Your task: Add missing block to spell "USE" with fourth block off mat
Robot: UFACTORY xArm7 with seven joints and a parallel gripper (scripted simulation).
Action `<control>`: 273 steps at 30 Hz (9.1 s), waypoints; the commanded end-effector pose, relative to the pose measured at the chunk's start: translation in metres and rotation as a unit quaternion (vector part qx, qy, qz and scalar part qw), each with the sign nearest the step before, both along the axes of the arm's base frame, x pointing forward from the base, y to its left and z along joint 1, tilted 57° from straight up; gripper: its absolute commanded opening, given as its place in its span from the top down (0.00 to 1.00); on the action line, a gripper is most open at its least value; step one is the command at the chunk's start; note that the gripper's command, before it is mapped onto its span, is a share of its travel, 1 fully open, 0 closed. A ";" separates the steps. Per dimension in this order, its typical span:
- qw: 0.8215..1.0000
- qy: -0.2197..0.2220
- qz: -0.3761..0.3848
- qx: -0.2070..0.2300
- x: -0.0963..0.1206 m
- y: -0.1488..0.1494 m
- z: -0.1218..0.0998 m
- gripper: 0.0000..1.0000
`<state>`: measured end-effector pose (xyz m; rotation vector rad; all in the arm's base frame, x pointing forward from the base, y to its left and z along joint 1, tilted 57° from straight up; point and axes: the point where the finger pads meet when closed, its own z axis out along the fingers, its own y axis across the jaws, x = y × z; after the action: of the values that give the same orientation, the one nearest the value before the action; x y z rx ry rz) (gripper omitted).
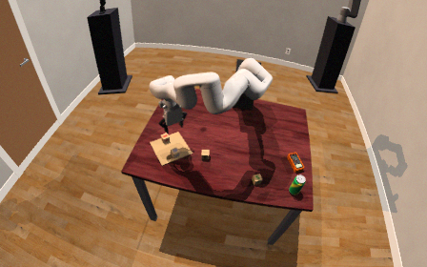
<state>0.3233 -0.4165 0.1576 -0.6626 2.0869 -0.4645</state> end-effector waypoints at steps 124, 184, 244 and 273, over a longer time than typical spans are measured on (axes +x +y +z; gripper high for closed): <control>0.817 0.047 0.316 -0.480 0.143 0.481 0.157 0.00; 0.817 0.048 0.316 -0.480 0.177 0.477 0.137 0.16; 0.817 0.047 0.316 -0.480 0.218 0.473 0.109 0.16; 0.817 0.047 0.316 -0.480 0.221 0.473 0.107 0.16</control>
<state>0.5440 0.0560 0.2630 -1.9112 1.4529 -1.1024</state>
